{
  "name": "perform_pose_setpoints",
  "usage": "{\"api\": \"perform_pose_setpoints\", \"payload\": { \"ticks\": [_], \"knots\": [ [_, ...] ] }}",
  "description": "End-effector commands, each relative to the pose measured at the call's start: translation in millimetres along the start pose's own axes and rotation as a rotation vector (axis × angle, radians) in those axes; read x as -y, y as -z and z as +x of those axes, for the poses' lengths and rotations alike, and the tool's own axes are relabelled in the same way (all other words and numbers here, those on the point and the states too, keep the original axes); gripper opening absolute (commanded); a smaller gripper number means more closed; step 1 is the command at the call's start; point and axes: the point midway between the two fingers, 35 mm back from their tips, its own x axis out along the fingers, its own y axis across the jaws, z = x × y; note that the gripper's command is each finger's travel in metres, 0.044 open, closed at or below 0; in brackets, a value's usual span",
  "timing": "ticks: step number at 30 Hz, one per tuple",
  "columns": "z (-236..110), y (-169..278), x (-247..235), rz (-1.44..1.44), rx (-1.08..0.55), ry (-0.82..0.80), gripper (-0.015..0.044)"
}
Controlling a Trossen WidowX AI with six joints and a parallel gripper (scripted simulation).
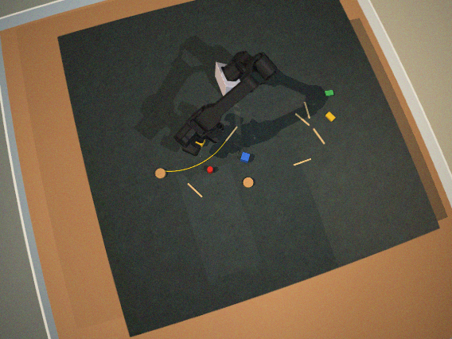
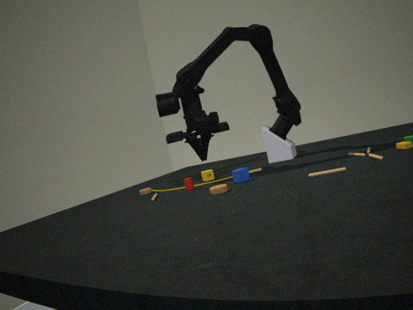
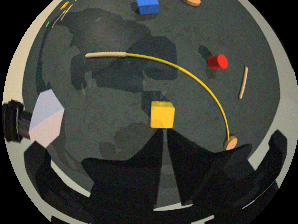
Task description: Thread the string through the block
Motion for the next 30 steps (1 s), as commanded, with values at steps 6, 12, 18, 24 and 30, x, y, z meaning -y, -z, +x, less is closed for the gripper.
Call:
{"api": "perform_pose_setpoints", "payload": {
  "ticks": [6,12,18,24,30],
  "knots": [
    [0.0,0.0,0.0,0.000,0.000,0.000,0.0000],
    [0.0,0.0,0.0,0.000,0.000,0.000,0.0000],
    [0.0,0.0,0.0,0.000,0.000,0.000,0.0079],
    [0.0,0.0,0.0,0.000,0.000,0.000,0.0235],
    [0.0,0.0,0.0,0.000,0.000,0.000,0.0130]
  ]
}}
